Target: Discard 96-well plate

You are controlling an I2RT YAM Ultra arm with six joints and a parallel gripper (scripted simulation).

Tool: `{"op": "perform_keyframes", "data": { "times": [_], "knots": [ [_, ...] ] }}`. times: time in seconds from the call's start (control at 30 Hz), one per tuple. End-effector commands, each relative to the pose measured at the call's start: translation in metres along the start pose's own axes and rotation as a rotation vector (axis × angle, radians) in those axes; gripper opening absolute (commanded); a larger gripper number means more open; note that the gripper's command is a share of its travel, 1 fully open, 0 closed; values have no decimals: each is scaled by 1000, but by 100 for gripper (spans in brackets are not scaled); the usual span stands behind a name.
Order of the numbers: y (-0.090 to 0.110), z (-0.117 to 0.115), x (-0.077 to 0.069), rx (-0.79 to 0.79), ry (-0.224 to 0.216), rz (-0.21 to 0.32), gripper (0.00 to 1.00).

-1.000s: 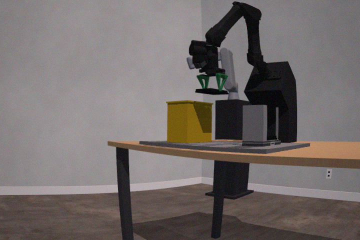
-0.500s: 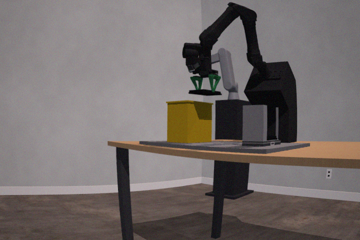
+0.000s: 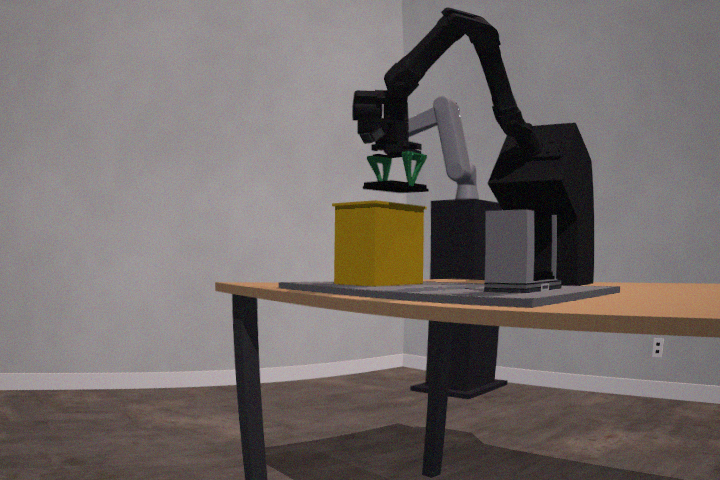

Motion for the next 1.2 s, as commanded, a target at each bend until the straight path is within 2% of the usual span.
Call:
{"op": "perform_keyframes", "data": {
  "times": [0.0,0.47,0.57,0.6,0.63,1.17],
  "knots": [
    [-8,-7,-6,-18,-9,-19,0],
    [-13,-56,-6,-17,-8,-20,0],
    [-13,-56,-7,-18,-7,-21,0],
    [-20,-52,-14,-39,5,-39,0],
    [-21,-51,-15,-42,7,-42,0],
    [-18,-54,-10,-23,-2,-28,0]
  ]
}}
Point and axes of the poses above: the point where the finger pads meet when closed, its own x axis out along the fingers, its own z axis across the jaws, y = z × x, the point moved 3 cm from there along -x, back along the fingers, and after that the axes turned 13 degrees about x, right-handed, at the moved point
